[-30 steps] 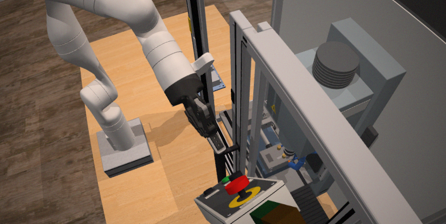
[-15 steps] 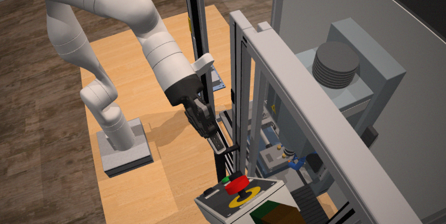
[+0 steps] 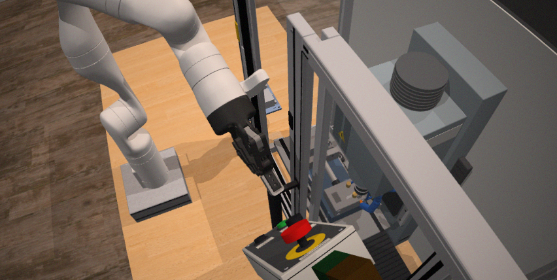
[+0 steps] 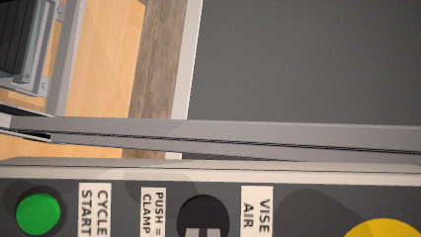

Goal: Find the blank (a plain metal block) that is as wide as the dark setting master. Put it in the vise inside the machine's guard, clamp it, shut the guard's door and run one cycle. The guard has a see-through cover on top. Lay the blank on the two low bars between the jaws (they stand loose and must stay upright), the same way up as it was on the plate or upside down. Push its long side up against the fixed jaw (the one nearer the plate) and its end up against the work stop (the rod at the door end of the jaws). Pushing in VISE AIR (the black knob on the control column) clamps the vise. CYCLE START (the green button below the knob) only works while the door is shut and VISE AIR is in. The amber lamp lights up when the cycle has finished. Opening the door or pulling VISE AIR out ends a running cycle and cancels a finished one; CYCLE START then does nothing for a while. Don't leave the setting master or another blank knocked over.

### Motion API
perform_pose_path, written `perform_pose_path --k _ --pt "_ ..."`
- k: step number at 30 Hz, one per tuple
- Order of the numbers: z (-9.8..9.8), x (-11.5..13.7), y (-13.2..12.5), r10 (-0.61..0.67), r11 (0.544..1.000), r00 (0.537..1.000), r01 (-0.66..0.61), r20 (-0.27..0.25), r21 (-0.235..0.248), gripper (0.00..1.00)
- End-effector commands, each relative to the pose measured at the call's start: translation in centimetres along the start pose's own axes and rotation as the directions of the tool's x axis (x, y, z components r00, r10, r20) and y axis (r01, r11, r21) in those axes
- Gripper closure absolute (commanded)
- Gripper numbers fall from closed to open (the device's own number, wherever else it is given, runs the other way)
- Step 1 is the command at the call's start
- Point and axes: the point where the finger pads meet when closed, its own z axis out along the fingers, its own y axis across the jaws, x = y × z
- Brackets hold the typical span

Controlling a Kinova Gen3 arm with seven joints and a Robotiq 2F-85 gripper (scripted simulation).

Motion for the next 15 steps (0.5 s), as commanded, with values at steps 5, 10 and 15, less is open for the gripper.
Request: perform_pose_path --k 5,10,15 --pt "0.25 -0.08 0.03 0.004 1.0 1.0 -0.004 0.0 -0.001 0.9" --pt "0.52 -0.04 0.03 0.002 1.0 1.0 -0.002 0.0 -0.001 0.9" --pt "0.84 -0.08 0.04 0.004 1.0 1.0 -0.004 0.0 -0.002 0.9"
